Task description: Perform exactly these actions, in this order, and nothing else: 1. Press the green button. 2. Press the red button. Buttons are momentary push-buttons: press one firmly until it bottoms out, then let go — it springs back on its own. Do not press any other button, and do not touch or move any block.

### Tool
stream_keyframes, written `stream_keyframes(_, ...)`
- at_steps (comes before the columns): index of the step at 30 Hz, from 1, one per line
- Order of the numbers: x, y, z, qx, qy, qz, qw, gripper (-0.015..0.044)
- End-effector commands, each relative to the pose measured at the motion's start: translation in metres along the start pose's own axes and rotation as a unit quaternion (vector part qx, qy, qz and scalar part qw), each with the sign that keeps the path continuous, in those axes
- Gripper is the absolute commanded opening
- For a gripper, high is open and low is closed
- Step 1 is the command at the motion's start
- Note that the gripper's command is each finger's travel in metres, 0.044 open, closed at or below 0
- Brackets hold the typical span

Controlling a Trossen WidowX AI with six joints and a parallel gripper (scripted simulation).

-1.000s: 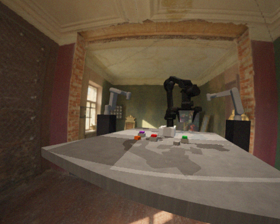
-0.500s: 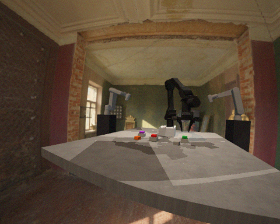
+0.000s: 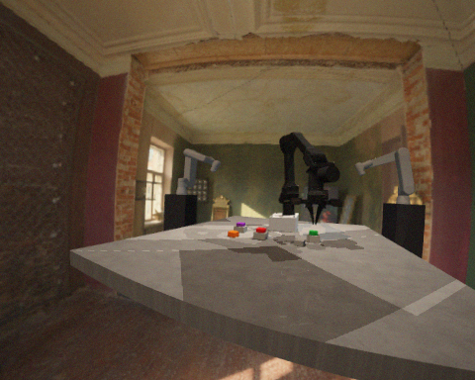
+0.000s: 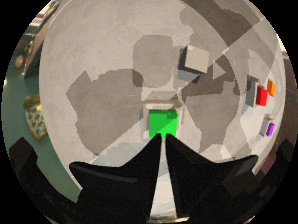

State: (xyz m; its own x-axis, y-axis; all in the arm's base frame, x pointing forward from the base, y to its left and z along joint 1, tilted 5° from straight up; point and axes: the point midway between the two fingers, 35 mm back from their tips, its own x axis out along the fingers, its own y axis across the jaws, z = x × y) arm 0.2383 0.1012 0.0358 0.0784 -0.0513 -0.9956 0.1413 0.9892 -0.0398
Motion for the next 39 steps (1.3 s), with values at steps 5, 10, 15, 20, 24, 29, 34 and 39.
stream_keyframes(5,0.013,-0.001,-0.001,-0.003,0.002,-0.003,1.000,0.0020)
stream_keyframes(10,0.021,-0.001,-0.001,-0.003,0.002,-0.003,1.000,0.0020)
stream_keyframes(15,0.030,-0.002,-0.002,-0.003,0.002,-0.003,1.000,0.0020)
stream_keyframes(20,0.035,-0.002,-0.002,-0.003,0.002,-0.003,1.000,0.0020)
stream_keyframes(24,0.035,-0.002,-0.002,-0.003,0.002,-0.003,1.000,0.0020)
stream_keyframes(29,0.035,-0.002,-0.002,-0.003,0.002,-0.003,1.000,0.0020)
stream_keyframes(34,0.035,-0.002,-0.002,-0.003,0.002,-0.003,1.000,0.0020)
stream_keyframes(39,0.035,-0.002,-0.002,-0.003,0.002,-0.003,1.000,0.0020)
